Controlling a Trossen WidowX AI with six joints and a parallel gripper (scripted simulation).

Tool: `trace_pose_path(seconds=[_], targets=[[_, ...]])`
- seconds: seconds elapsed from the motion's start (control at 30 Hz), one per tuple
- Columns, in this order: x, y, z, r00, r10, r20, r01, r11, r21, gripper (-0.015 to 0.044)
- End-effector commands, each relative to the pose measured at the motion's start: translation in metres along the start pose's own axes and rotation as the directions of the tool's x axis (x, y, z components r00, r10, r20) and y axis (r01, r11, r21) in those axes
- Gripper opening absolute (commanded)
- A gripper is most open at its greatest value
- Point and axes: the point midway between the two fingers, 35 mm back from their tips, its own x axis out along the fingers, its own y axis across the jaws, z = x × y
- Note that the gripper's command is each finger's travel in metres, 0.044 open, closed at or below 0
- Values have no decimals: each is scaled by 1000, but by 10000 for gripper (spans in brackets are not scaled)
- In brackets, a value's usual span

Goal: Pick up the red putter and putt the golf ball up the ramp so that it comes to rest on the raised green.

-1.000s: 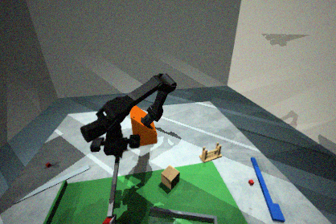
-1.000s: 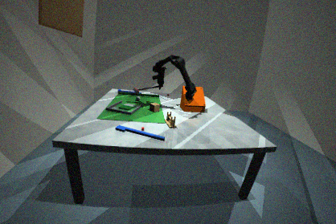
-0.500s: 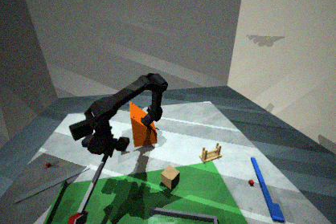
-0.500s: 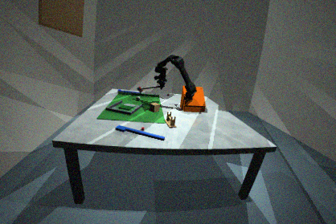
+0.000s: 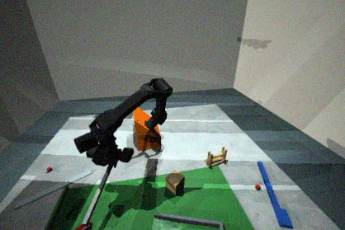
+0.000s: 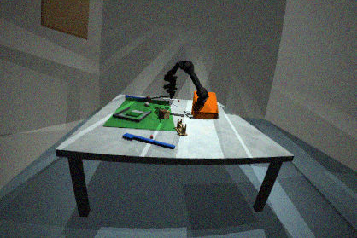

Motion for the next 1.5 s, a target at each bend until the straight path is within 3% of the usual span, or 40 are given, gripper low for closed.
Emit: trace_pose_path(seconds=[0.0,0.47,1.47], targets=[[7,1,1,1000,6,5,-6,1000,4,0],[29,2,1,1000,7,5,-7,1000,3,0],[29,-23,0,1000,8,2,-8,1000,9,0]])
